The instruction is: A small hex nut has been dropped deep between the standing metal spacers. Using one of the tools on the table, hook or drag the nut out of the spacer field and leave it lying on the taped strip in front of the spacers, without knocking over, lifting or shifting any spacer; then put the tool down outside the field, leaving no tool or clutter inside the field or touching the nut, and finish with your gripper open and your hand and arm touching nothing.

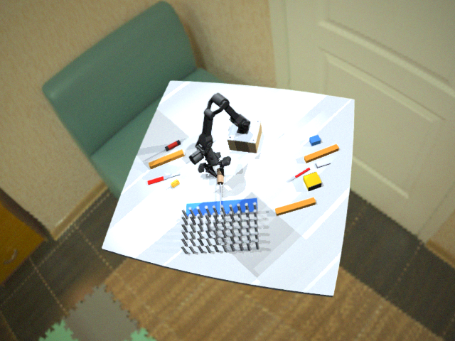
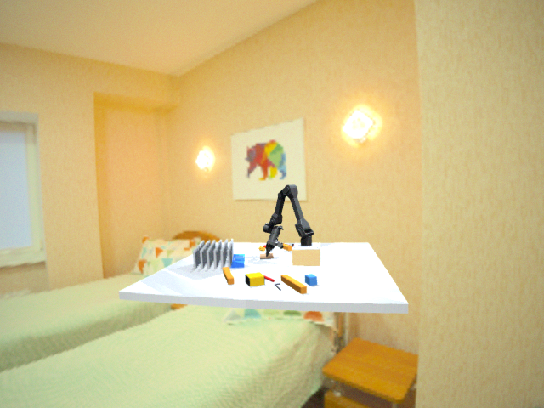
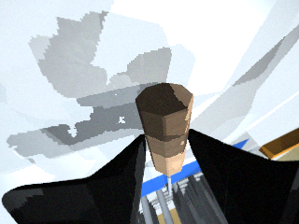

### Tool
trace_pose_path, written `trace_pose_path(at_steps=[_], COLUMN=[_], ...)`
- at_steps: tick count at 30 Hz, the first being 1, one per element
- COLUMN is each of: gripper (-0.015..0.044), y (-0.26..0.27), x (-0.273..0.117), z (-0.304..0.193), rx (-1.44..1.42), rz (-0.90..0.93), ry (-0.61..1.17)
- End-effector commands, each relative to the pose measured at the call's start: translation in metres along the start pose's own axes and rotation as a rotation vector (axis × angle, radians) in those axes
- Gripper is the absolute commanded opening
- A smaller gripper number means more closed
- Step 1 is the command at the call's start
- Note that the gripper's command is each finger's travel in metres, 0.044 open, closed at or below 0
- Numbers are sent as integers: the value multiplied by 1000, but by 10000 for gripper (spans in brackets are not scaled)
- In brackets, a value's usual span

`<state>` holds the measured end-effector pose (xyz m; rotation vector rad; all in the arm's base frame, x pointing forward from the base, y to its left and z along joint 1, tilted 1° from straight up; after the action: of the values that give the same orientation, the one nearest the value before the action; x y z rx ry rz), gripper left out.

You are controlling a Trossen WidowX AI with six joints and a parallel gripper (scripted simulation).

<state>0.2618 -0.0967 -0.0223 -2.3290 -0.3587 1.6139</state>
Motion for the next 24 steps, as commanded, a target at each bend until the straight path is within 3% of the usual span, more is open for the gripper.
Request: trace_pose_path(at_steps=[1,24], gripper=[0,0], y=[-2,-6], x=[-3,-18], z=[-1,-12], rx=[-6,-5], rz=[1,3], ry=[1,3])
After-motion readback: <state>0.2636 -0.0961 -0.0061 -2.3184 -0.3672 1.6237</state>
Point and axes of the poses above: the point midway between the two fingers, 35 mm back from their tips, its own x axis out along the fingers, its own y axis across the jaws, z = x × y, the point moved 3 cm from there along -x, back along the fingers, and after that the axes turned 15 degrees about x, right-handed, at the moved point
